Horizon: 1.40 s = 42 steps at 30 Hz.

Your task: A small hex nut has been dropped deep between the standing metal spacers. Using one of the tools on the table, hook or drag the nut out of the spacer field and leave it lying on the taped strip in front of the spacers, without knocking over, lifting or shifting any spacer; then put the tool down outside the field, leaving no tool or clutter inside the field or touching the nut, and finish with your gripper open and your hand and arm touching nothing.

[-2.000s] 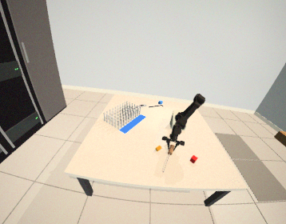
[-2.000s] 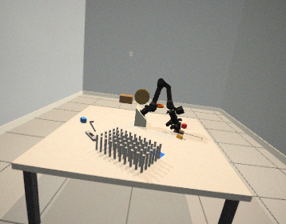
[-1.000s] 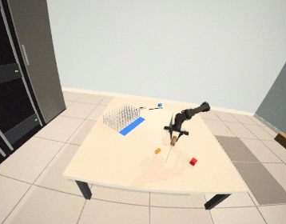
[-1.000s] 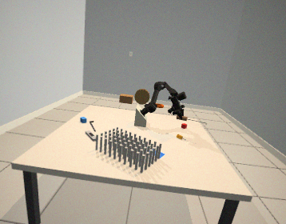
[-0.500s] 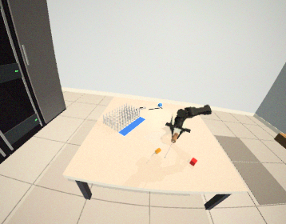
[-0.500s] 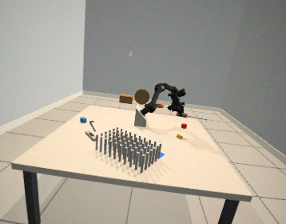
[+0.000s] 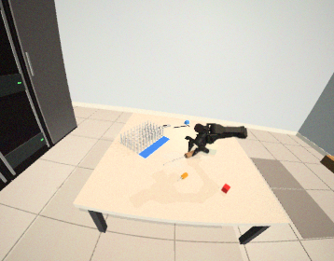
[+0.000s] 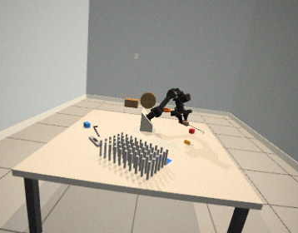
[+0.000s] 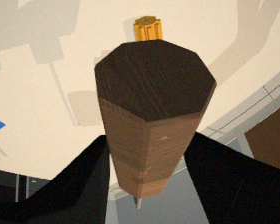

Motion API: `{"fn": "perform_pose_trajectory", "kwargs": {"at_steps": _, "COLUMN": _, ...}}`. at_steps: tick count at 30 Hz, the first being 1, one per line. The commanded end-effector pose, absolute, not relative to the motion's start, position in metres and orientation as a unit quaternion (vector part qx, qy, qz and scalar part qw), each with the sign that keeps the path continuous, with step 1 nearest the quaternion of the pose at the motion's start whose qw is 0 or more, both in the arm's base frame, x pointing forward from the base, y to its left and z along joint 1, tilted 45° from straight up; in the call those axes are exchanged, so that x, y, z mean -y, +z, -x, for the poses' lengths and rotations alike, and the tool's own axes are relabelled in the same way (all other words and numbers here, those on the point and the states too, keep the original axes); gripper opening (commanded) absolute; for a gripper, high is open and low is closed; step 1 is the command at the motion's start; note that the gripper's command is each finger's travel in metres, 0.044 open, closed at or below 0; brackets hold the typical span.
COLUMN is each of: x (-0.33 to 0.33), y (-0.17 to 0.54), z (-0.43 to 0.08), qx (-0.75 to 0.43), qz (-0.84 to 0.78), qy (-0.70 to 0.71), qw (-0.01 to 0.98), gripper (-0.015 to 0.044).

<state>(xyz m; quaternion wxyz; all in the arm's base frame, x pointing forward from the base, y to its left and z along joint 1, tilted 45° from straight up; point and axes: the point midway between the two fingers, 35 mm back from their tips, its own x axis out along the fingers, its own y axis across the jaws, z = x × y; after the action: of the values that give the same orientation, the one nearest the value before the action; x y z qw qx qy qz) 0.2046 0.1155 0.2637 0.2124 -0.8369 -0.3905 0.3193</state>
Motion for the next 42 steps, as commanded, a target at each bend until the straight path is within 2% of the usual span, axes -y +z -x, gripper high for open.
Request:
{"fn": "perform_pose_trajectory", "kwargs": {"at_steps": 1, "x": -0.098, "y": 0.250, "z": -0.222, "qx": 0.337, "qz": 0.838, "qy": 0.348, "qw": 0.251, "gripper": 0.0000}}
{"fn": "perform_pose_trajectory", "kwargs": {"at_steps": 15, "x": -0.029, "y": 0.199, "z": -0.257, "qx": 0.156, "qz": 0.806, "qy": 0.424, "qw": 0.383, "gripper": 0.0000}}
{"fn": "perform_pose_trajectory", "kwargs": {"at_steps": 30, "x": 0.047, "y": 0.143, "z": -0.259, "qx": -0.029, "qz": 0.716, "qy": 0.466, "qw": 0.520, "gripper": 0.0000}}
{"fn": "perform_pose_trajectory", "kwargs": {"at_steps": 42, "x": 0.042, "y": 0.126, "z": -0.265, "qx": -0.040, "qz": 0.710, "qy": 0.471, "qw": 0.522, "gripper": 0.0000}}
